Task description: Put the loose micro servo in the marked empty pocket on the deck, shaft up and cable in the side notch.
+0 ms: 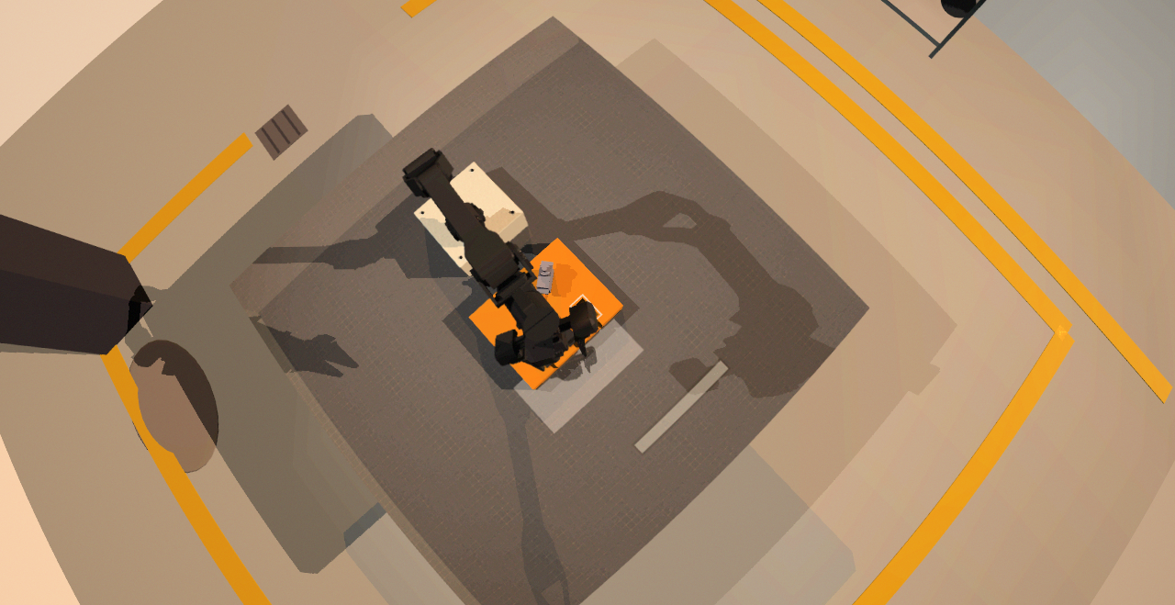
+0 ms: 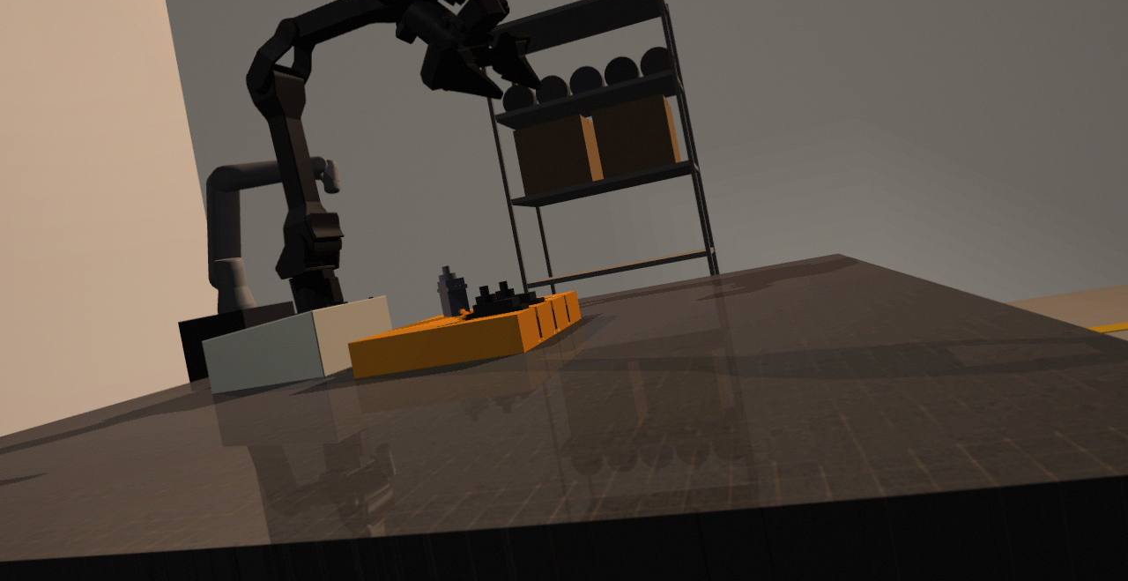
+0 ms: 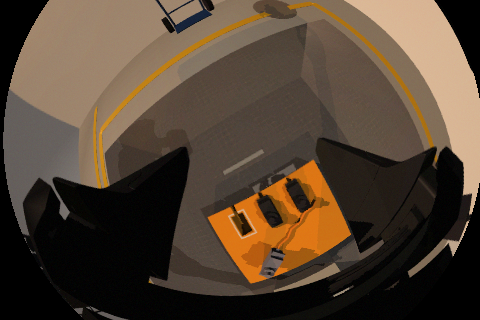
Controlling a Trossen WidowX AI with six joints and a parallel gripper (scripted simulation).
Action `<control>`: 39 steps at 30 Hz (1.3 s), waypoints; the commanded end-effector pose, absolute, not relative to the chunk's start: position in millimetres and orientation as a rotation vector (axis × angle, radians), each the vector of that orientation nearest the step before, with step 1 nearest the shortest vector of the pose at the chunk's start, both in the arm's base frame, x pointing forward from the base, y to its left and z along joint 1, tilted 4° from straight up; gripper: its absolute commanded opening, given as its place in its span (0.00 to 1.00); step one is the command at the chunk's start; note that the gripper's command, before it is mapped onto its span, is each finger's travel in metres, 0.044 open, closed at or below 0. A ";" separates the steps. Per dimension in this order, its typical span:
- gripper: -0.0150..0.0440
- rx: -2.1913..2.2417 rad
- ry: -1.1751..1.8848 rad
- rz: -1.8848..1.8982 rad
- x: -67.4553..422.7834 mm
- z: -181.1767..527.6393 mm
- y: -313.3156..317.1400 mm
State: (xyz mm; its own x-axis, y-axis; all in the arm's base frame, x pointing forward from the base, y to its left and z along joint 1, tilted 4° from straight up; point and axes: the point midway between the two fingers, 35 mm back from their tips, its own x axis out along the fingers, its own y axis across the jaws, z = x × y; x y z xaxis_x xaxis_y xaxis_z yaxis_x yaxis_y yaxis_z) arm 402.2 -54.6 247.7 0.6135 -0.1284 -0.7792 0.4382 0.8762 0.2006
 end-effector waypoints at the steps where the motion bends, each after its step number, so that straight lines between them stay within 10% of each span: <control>1: 0.98 0.399 0.857 -0.337 401.5 246.2 -53.6; 39: 1.00 0.706 1.498 -0.741 222.4 42.3 37.9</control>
